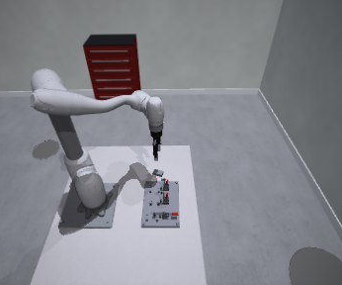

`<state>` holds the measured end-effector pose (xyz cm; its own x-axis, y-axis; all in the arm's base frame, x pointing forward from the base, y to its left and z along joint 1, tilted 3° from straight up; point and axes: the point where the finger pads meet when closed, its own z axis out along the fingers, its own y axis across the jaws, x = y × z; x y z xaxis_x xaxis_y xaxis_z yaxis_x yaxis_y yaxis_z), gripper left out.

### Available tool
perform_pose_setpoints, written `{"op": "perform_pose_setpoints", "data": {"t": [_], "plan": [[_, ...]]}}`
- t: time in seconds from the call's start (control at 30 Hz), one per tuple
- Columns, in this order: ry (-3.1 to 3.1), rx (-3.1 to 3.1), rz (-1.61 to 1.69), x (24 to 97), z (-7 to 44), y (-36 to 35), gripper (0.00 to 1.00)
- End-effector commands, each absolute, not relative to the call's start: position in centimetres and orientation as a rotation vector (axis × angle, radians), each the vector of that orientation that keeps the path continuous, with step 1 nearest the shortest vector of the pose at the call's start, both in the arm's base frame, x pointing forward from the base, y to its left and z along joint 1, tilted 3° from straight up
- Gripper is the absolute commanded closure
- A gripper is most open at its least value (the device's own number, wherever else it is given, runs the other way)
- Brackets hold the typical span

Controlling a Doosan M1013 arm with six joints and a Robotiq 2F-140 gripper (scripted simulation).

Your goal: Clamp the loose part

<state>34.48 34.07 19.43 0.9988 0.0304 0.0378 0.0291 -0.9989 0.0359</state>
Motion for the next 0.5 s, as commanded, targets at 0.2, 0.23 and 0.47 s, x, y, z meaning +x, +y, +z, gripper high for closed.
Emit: {"op": "perform_pose_setpoints", "data": {"t": [0.2, 0.23, 0.47], "plan": [[-0.231, 3.099, 0.067, 34.47, 19.44, 34.07, 0.38], [-0.231, 3.099, 0.067, 34.47, 19.44, 34.07, 0.38], [-0.240, 3.099, 0.067, 34.47, 19.44, 34.07, 0.38]]}}
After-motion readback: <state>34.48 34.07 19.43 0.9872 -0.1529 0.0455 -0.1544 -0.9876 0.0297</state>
